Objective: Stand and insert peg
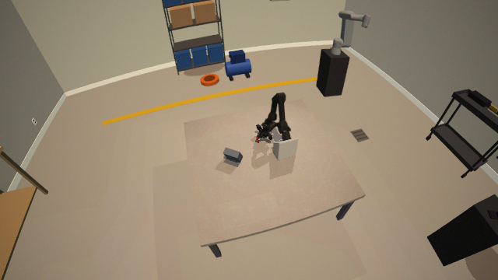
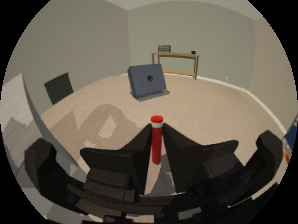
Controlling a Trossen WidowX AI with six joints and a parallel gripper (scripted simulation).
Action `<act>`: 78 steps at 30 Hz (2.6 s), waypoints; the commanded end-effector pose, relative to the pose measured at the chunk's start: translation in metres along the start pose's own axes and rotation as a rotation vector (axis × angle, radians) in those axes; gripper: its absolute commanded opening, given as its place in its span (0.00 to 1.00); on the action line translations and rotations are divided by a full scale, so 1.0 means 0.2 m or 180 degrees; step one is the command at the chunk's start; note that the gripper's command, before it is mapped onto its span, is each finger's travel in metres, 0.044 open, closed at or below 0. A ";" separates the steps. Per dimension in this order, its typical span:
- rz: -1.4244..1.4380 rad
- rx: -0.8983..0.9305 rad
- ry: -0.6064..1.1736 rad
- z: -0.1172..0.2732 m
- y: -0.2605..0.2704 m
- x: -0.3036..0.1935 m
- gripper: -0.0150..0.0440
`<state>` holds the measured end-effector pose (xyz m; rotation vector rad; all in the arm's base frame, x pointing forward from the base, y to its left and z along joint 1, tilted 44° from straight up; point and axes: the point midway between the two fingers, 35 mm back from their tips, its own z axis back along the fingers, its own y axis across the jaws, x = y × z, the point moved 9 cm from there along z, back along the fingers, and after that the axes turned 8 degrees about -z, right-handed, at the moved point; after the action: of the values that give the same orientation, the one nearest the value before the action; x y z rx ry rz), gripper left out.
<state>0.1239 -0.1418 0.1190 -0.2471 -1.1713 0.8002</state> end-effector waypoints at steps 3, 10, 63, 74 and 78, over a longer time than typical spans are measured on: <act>-0.0004 0.0000 0.0001 0.00 0.00 -0.01 0.34; -0.0016 0.0003 -0.0001 0.00 0.00 -0.01 0.34; 0.0020 0.0070 -0.0243 0.03 -0.01 -0.08 0.34; 0.0024 0.0077 -0.0295 0.02 -0.01 -0.08 0.44; 0.0024 0.0077 -0.0295 0.02 -0.01 -0.08 0.47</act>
<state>0.1175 -0.1541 0.1104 -0.1965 -1.2481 0.8394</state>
